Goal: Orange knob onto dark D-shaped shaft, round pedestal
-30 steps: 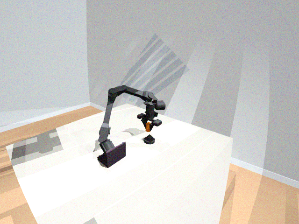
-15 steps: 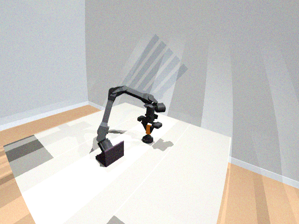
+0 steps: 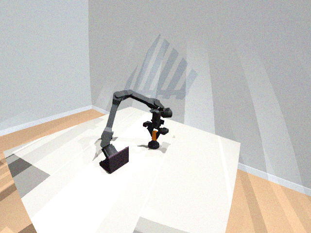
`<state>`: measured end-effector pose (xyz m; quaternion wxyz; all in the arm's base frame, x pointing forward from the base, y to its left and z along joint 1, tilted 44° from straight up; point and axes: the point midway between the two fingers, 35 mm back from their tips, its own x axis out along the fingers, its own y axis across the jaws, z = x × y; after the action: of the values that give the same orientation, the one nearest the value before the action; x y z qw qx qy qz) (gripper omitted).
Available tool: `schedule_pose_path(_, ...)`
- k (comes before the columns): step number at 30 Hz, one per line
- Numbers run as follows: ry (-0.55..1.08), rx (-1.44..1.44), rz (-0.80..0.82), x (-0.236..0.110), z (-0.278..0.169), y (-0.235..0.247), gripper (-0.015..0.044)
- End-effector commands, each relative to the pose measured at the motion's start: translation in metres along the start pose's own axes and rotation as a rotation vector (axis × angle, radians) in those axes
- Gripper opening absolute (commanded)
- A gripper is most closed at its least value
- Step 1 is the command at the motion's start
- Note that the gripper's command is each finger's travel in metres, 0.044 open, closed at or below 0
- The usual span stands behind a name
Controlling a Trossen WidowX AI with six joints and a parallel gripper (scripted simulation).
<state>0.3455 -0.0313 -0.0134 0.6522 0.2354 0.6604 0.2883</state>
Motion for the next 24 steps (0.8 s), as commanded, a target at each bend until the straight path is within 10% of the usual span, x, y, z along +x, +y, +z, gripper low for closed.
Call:
schedule_pose_path(1,-0.004,0.003,0.002,0.0012,0.0000,0.0008,0.0000)
schedule_pose_path(24,-0.004,-0.206,0.001,-0.0012,-0.0013,-0.0011,0.0000)
